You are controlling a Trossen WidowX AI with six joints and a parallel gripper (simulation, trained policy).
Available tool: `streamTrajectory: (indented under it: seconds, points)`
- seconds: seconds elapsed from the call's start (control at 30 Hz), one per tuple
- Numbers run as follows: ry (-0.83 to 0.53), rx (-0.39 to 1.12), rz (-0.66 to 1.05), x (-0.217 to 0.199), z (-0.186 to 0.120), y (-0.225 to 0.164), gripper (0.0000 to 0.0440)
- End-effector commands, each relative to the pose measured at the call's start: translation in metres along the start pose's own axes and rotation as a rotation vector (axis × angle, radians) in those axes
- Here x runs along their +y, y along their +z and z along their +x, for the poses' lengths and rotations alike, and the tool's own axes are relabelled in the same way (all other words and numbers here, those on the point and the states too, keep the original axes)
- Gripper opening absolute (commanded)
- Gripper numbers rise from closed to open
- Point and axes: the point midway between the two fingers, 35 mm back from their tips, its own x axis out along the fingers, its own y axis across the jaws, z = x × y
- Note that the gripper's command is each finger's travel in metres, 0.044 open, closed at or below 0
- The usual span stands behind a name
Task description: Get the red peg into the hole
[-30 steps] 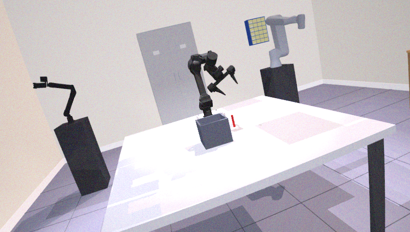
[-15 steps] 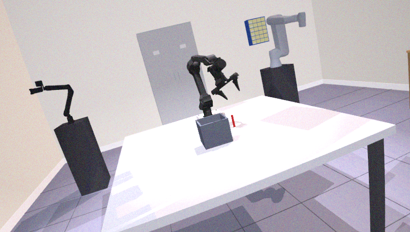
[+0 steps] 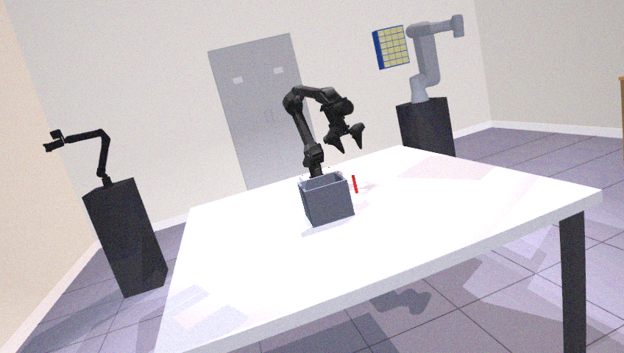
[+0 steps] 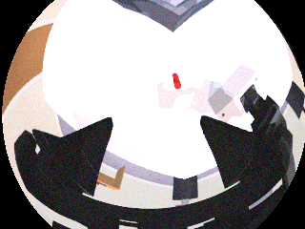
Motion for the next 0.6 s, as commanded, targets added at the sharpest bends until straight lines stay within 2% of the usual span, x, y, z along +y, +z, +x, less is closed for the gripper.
streamTrajectory:
  seconds: [0.0,0.27,0.57]
  points:
    - [-0.043,-0.006,0.065,-0.009,0.006,-0.005,0.044]
    - [-0.148,-0.043,0.209,-0.028,0.023,-0.012,0.044]
    - [-0.225,-0.101,0.287,-0.039,0.047,-0.009,0.044]
